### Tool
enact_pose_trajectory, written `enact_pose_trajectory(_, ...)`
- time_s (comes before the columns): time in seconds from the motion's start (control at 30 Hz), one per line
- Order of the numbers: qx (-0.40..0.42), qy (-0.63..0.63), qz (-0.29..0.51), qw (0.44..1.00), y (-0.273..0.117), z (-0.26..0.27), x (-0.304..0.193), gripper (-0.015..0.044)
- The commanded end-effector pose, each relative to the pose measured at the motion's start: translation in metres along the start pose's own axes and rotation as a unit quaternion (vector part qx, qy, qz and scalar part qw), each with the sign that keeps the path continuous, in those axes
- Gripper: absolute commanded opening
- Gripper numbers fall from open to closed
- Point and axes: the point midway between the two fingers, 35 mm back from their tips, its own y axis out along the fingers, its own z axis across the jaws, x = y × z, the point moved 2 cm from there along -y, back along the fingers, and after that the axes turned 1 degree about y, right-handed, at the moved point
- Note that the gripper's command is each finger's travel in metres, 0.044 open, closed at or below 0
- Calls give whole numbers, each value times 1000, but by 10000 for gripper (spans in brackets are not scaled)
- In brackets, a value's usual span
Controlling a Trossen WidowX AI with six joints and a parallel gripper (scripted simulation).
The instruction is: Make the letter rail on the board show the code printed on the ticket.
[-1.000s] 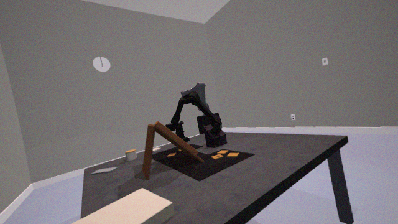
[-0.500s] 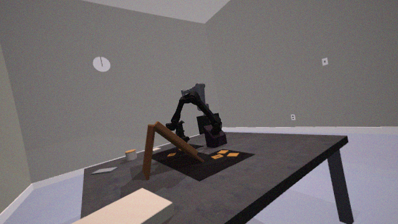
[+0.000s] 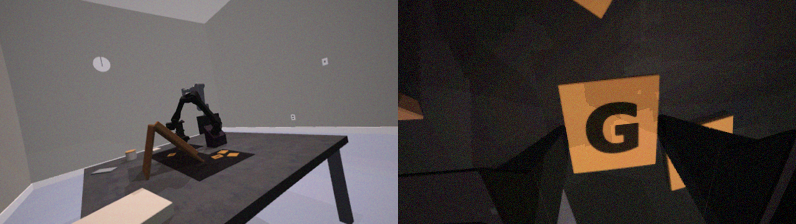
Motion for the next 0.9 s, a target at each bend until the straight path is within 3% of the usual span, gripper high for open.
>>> enact_pose_trajectory(0.0, -3, -3, -1, 1000, -3, 0, 1, 0)
enact_pose_trajectory(0.87, -3, -3, -1, 1000, -10, 1, -1, 0)
